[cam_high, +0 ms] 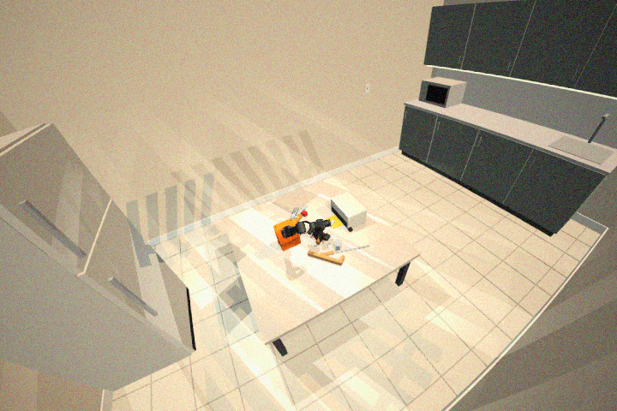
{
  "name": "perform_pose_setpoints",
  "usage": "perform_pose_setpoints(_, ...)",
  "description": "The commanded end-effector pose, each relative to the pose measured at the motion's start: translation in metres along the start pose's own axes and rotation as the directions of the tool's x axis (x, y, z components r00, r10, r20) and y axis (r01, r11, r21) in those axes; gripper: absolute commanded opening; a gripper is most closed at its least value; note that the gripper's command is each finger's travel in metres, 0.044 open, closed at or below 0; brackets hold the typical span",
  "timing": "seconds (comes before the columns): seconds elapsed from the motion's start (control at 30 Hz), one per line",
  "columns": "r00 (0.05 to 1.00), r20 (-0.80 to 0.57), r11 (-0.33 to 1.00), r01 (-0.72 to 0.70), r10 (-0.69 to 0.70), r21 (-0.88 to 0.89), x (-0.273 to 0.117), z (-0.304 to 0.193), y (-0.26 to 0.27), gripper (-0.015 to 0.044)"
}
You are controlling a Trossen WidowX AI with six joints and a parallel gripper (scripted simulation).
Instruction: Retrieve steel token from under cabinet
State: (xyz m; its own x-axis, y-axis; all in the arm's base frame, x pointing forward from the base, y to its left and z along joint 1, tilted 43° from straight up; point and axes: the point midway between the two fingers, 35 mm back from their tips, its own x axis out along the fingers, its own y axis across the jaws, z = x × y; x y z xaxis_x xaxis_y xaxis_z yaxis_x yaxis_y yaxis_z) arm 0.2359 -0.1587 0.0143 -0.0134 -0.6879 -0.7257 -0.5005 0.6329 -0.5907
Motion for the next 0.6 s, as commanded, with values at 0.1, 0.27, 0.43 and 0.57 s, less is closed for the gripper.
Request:
perform_pose_setpoints(0.1,1.0,0.003,1.0,0.003,-0.003,0.001,-0.001,-0.006,-0.008,0.0)
perform_pose_setpoints(0.27,1.0,0.003,1.0,0.004,-0.004,0.001,-0.001,-0.01,-0.013,0.0)
perform_pose_setpoints(0.43,1.0,0.002,1.0,0.004,-0.004,0.001,-0.001,-0.015,-0.018,0.0)
perform_pose_setpoints(0.57,1.0,0.002,1.0,0.004,-0.004,0.001,-0.001,-0.018,-0.022,0.0)
